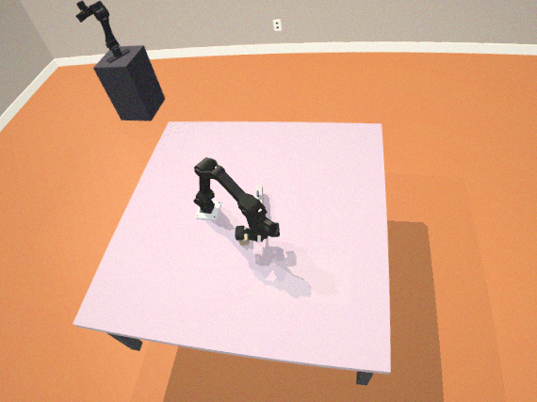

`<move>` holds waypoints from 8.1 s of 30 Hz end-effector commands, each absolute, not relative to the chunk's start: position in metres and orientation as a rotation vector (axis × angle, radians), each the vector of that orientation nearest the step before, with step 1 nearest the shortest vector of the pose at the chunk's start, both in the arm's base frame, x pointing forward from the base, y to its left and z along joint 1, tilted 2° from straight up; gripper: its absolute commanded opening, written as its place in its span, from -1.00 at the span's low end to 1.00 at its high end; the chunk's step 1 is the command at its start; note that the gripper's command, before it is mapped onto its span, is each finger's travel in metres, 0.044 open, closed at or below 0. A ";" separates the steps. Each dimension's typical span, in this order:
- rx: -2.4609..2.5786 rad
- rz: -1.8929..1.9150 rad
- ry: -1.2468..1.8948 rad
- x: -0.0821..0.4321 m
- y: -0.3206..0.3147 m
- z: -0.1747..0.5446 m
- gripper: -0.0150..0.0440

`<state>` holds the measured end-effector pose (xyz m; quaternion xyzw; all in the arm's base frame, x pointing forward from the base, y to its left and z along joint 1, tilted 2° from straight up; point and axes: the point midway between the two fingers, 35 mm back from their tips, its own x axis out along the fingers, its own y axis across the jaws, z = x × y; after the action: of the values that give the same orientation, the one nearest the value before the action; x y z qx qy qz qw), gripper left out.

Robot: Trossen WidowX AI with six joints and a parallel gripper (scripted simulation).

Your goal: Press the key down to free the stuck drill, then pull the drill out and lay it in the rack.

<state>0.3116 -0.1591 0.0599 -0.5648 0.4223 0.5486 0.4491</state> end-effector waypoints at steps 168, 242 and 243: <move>-1.401 1.361 1.050 0.242 -0.189 0.053 -0.49; -0.994 -0.068 1.792 -0.047 -0.394 0.094 1.00; -0.969 -0.127 1.821 -0.065 -0.393 0.095 1.00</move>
<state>-0.0117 -0.3924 0.0905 -0.4380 0.7237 0.0244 0.5327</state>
